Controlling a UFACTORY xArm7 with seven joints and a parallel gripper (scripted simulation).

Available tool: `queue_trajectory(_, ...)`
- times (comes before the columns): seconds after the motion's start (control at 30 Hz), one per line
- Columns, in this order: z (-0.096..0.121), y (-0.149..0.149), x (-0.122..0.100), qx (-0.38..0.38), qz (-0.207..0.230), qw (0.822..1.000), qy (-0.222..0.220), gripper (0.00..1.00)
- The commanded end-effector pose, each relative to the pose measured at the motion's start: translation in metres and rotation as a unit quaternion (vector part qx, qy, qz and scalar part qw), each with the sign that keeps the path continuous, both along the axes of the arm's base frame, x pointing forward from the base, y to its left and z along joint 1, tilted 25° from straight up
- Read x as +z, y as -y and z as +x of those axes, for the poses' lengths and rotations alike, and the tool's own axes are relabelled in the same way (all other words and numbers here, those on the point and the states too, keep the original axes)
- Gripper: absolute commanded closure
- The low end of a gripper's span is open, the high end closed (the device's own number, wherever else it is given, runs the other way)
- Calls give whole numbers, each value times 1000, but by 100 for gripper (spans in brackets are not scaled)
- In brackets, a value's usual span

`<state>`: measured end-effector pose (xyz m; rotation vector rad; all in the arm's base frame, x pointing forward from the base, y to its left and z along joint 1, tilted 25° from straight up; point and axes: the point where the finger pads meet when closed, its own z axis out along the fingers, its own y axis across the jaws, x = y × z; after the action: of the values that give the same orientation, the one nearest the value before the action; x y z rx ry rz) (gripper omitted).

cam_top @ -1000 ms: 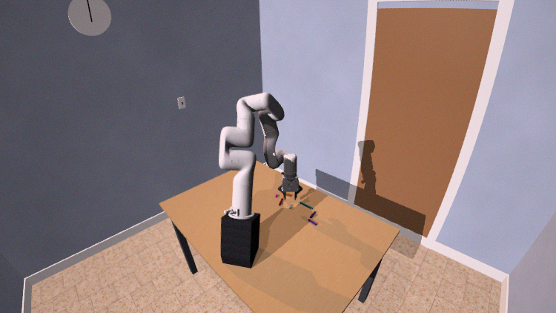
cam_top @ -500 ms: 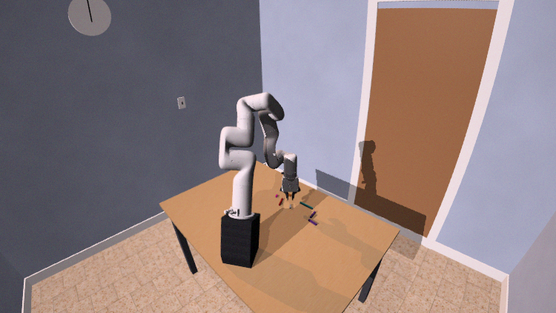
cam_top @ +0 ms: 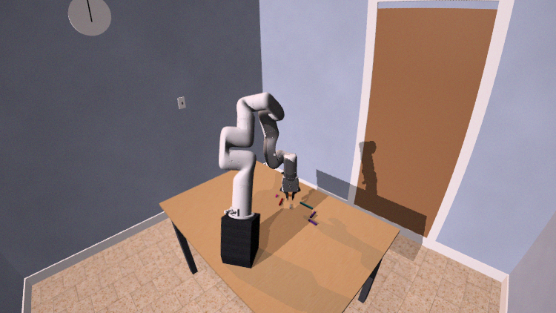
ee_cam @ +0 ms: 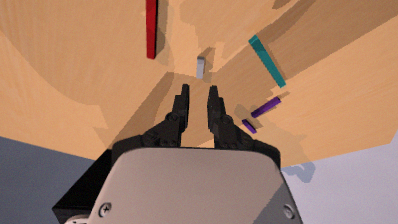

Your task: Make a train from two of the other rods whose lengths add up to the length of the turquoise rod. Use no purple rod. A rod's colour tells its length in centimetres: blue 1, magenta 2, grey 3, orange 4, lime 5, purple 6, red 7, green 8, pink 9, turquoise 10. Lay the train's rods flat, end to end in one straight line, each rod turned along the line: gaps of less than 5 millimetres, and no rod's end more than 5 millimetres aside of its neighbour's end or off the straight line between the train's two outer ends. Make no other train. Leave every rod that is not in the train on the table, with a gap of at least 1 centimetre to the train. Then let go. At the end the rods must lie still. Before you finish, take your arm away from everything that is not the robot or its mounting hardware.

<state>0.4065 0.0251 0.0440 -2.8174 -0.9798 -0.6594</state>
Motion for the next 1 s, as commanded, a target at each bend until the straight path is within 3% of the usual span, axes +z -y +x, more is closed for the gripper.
queue_trajectory(0.0, 1, 0, 1, -1, 0, 1000, 1, 76)
queue_trajectory(0.97, 7, -3, -14, -1, 0, 1000, 0, 76)
